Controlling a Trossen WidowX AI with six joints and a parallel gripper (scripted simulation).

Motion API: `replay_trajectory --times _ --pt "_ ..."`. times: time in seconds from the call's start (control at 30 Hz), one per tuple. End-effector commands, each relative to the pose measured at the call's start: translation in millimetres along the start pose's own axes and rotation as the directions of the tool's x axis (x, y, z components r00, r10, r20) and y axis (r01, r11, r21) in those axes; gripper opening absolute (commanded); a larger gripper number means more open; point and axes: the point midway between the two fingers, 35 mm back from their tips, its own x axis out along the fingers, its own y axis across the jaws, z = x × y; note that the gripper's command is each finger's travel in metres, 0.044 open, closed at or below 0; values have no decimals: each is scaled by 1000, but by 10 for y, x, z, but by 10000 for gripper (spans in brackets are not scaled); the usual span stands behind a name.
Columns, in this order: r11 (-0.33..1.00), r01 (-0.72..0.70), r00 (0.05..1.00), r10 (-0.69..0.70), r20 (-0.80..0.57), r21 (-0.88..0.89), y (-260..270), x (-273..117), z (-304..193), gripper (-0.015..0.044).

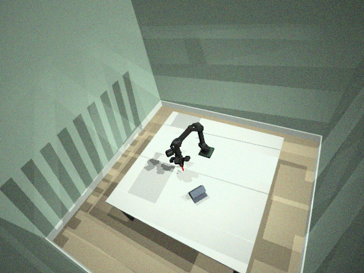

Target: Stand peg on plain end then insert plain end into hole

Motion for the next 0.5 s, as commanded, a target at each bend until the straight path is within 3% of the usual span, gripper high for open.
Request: replay_trajectory --times 0.0,0.47 --pt "999 -30 999 30 30 15 36 60 65 0" --pt "991 -129 982 121 144 43 167 186 303 0"
